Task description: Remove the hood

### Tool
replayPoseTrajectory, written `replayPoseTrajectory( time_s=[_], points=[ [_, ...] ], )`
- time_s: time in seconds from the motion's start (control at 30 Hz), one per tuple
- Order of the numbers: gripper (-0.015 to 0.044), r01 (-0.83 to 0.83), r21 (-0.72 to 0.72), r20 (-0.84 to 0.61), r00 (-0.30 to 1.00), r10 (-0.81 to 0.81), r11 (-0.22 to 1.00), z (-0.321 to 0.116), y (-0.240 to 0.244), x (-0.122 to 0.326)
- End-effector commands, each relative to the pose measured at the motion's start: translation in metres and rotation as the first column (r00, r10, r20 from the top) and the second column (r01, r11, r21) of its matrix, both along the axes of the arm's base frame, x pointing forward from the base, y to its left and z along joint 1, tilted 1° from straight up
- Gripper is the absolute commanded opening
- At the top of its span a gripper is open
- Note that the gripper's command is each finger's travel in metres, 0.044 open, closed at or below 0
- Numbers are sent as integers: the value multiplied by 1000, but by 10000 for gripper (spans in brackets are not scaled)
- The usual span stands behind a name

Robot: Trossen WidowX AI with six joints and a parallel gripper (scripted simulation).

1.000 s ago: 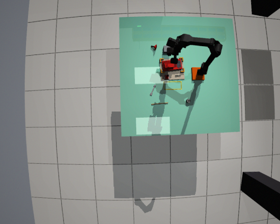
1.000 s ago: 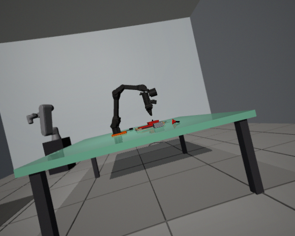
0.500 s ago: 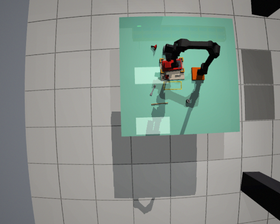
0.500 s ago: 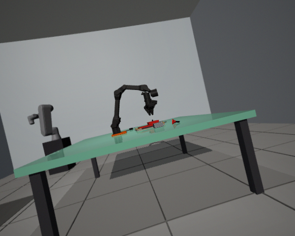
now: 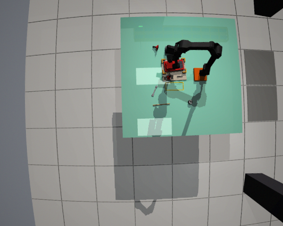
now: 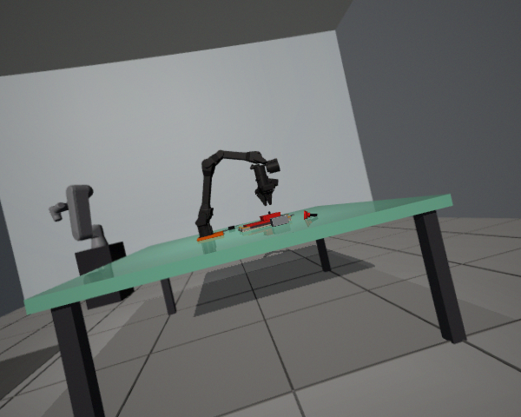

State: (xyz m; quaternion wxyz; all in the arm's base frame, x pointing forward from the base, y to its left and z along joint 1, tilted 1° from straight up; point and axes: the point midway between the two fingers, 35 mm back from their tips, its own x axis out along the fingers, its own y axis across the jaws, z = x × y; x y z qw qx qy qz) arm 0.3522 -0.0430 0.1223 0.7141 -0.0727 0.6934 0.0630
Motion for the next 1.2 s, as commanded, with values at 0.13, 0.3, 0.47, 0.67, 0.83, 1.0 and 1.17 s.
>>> replayPoseTrajectory(
  time_s=[0.13,0.3,0.47,0.67,0.83,1.0,1.17],
  points=[
    [440,-3,-2,-11,1000,3,1000,-8,-1,-1],
    [440,-3,-2,-11,1000,3,1000,-12,-1,-1],
    [440,-3,-2,-11,1000,3,1000,-15,-1,-1],
    [440,-3,-2,-11,1000,3,1000,-19,-1,-1],
    [440,-3,-2,-11,1000,3,1000,-23,-1,-1],
    [440,-3,-2,-11,1000,3,1000,-26,-2,-1],
    [440,-3,-3,-11,1000,3,1000,-29,-2,-1]
  ],
)
